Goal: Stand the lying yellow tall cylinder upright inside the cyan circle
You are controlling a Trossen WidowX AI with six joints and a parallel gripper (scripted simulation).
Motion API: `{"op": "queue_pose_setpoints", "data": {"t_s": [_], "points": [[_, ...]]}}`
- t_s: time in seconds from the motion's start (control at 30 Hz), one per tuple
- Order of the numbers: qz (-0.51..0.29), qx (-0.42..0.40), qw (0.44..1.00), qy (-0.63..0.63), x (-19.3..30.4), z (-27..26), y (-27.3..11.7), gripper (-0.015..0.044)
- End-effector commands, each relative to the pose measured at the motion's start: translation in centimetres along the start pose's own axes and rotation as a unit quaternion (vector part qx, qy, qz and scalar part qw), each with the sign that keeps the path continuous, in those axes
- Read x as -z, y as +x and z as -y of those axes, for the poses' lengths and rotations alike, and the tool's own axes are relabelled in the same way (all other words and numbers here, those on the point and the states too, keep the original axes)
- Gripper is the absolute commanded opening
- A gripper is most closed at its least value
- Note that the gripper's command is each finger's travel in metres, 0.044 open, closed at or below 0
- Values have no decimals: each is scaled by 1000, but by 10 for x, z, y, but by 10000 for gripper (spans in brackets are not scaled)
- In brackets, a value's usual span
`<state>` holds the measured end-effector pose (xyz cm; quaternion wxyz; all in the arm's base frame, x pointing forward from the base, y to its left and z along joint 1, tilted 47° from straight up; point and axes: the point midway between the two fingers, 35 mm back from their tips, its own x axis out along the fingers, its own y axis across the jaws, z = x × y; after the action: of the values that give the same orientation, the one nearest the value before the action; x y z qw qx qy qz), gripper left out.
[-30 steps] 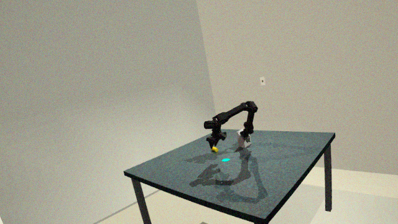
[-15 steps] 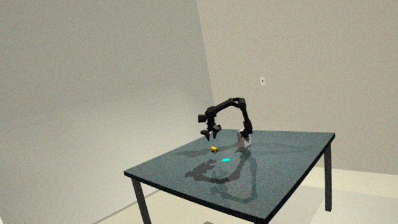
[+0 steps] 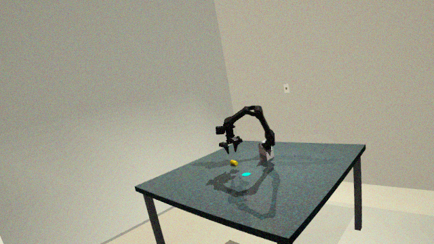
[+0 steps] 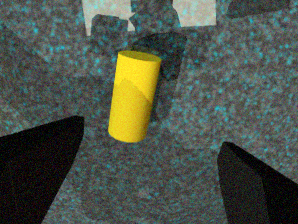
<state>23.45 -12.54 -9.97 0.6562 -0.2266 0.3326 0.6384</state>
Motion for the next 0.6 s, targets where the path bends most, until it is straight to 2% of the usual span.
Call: {"op": "queue_pose_setpoints", "data": {"t_s": [0.0,0.1,0.27,0.5,0.57], "points": [[14,-16,1000,6,-5,-7,53,309],[16,-17,1000,6,-9,-13,83,309],[17,-17,1000,5,-9,-13,85,309],[17,-17,1000,5,-9,-13,85,126],[17,-17,1000,5,-9,-13,85,105]]}}
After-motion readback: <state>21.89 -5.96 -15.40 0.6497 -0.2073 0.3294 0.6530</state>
